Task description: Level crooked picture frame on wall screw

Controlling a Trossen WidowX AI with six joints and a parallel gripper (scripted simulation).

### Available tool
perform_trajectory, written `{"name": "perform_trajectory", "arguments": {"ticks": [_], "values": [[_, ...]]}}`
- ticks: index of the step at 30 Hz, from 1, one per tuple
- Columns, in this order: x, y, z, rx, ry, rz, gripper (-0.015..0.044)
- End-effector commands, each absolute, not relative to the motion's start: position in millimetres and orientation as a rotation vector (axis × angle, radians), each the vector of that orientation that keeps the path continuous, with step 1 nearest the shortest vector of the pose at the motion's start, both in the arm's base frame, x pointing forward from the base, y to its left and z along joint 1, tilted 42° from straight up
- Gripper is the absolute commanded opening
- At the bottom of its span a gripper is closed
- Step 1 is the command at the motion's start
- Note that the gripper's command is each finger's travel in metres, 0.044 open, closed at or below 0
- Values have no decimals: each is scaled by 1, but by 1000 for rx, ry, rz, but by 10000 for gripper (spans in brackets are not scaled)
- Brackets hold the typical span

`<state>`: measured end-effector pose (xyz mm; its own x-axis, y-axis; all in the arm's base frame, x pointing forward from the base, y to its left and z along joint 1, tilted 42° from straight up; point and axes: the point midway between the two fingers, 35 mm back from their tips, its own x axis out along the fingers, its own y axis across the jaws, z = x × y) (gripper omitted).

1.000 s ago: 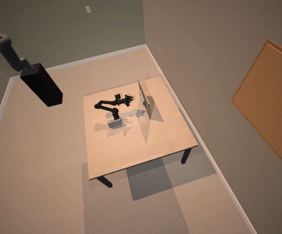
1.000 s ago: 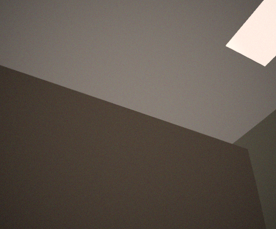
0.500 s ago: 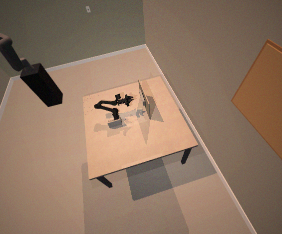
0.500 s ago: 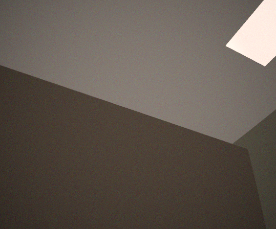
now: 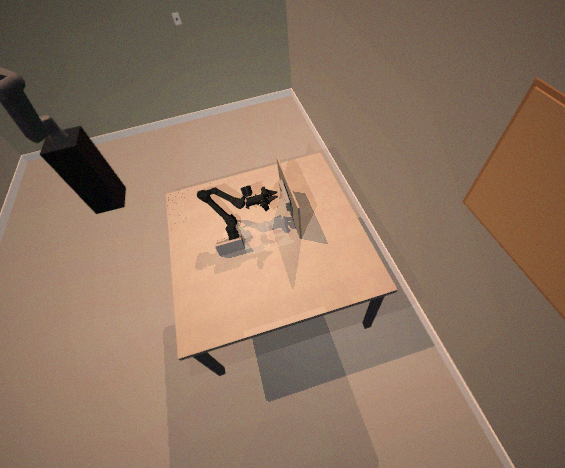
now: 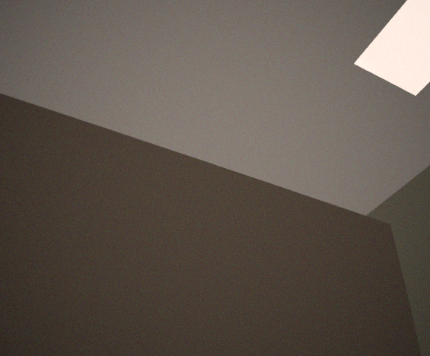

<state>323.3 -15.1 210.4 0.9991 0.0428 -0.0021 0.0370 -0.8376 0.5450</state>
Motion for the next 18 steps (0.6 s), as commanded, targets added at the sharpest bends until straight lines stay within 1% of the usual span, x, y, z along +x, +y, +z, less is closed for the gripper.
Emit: {"name": "perform_trajectory", "arguments": {"ticks": [1, 18], "values": [[329, -15, 213, 2561, 46, 28, 260], [334, -15, 214, 2561, 46, 28, 260]]}}
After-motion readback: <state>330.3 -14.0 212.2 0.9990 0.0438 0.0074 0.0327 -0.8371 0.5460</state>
